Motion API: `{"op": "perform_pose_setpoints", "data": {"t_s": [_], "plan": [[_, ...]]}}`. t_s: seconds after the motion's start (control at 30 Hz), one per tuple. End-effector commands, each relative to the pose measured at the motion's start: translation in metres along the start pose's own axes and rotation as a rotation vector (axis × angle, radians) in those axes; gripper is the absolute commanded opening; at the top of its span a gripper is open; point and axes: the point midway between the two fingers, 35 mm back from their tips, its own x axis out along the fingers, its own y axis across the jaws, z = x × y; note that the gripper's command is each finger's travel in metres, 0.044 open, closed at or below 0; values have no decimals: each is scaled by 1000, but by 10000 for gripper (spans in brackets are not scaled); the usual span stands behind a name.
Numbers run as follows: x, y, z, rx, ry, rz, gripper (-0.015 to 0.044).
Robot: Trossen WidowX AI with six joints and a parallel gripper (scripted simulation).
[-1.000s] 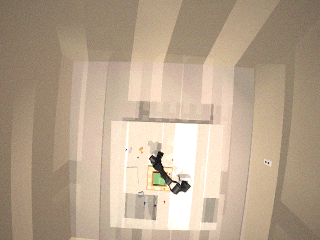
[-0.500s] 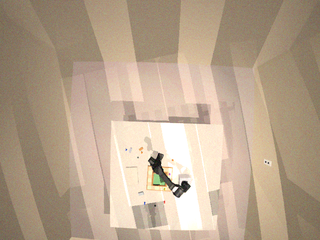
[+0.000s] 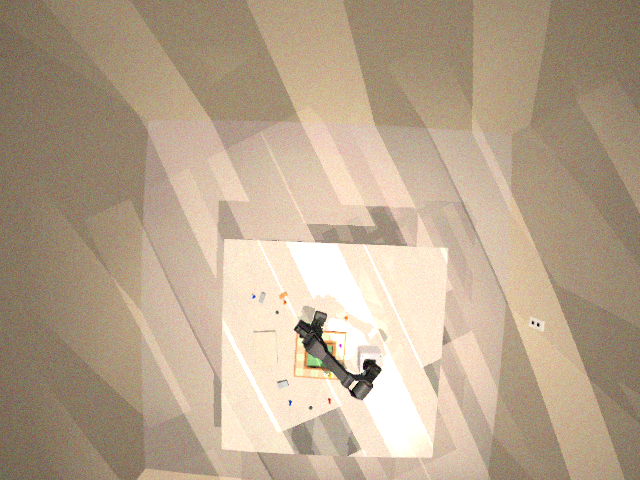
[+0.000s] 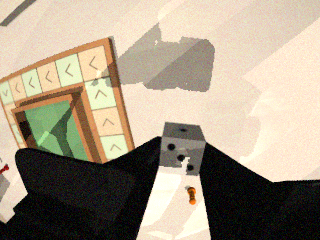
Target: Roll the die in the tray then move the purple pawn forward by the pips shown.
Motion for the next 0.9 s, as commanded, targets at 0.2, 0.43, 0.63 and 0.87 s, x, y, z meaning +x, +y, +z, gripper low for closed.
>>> {"op": "perform_pose_setpoints", "data": {"t_s": [0.2, 0.43, 0.63, 0.87], "plan": [[6, 72, -6, -82, -8, 4, 0], [13, 117, -21, -135, -8, 8, 0], [20, 153, -38, -181, -6, 11, 0], [29, 189, -64, -234, -3, 15, 0]]}}
